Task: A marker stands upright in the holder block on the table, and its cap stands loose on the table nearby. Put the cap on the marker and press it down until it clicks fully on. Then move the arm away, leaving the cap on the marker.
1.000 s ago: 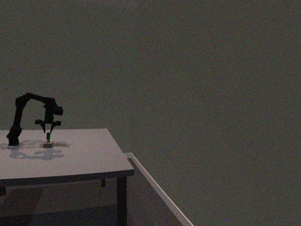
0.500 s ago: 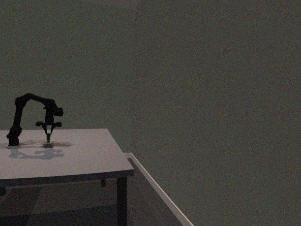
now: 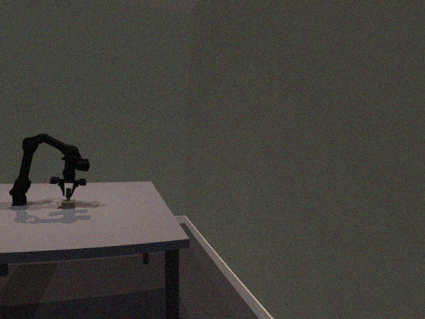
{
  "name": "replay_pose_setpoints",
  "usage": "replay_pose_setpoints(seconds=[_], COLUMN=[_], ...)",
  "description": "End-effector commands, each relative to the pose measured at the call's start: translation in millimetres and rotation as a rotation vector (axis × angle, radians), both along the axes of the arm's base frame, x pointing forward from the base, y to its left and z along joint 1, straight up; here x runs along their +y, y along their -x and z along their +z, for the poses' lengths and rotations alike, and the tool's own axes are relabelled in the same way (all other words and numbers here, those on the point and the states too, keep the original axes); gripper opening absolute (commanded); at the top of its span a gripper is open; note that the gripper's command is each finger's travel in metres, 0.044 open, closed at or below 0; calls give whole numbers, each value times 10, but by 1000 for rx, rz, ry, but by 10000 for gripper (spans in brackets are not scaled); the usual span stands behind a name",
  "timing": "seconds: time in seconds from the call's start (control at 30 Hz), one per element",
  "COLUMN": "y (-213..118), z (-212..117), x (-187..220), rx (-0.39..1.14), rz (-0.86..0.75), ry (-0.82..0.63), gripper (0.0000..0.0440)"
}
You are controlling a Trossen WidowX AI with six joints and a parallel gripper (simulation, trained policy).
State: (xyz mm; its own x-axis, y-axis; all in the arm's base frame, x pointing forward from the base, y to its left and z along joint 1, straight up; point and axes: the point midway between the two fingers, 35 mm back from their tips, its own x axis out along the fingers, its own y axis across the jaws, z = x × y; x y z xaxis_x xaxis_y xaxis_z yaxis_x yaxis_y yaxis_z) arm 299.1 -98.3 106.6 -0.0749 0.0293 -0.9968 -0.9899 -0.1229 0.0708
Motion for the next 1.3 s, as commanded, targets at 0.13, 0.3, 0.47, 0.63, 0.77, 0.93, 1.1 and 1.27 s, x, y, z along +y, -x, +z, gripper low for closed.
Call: replay_pose_setpoints(seconds=[0.13, 0.3, 0.47, 0.63, 0.77, 0.93, 1.1, 1.27], y=[34, 61, 78, 59, 87, 117, 117, 112], z=[-54, -26, 41, 210, 328, 432, 506, 479], x=[-5, -10, -19, -40, -45, -62, -85, -88], rx=[-2, 0, -2, -22, -16, -8, -6, 7], rz=[47, 77, 102, 122, 143, 156, 172, 195], ry=[10, 9, 10, 11, 1, -9, -9, -15], gripper=[212, 335, 440, 440, 440, 422, 302, 173])
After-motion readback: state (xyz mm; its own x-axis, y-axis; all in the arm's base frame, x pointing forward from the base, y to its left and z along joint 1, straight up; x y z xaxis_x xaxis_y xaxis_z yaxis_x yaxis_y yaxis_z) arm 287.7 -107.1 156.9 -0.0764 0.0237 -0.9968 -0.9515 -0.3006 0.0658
